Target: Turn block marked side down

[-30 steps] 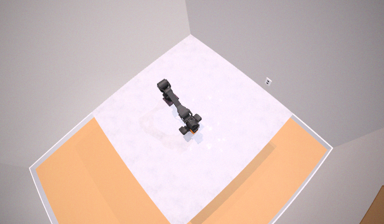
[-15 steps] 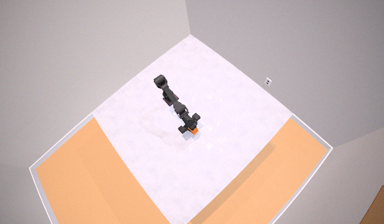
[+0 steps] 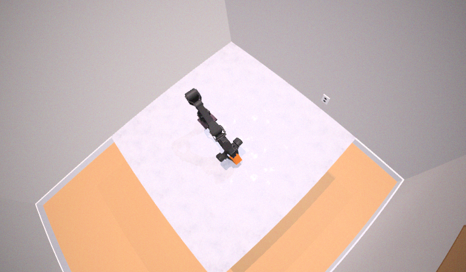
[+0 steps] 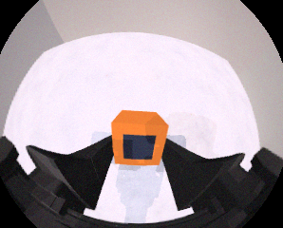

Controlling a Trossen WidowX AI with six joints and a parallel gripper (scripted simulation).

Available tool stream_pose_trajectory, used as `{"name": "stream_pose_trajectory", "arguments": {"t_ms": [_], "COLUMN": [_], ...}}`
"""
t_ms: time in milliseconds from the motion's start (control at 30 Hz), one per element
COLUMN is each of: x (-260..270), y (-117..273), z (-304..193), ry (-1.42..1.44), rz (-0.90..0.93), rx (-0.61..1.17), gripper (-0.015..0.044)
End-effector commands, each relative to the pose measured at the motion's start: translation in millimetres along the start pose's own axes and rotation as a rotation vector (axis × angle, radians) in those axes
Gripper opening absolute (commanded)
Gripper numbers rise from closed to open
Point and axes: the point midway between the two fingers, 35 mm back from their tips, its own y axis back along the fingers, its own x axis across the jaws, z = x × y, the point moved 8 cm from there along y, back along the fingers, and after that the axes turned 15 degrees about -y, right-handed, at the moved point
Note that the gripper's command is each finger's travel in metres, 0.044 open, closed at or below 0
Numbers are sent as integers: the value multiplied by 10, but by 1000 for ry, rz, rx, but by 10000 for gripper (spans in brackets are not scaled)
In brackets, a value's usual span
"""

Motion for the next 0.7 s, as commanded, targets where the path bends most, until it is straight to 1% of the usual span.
{"name": "stream_pose_trajectory", "arguments": {"t_ms": [0, 333, 667], "x": [-26, -78, -125], "y": [-78, -223, -254], "z": [-56, -226, -427], "ry": [0, -7, 1], "rz": [18, 61, 102], "rx": [-54, -211, -367], "gripper": [0, 0, 0]}}
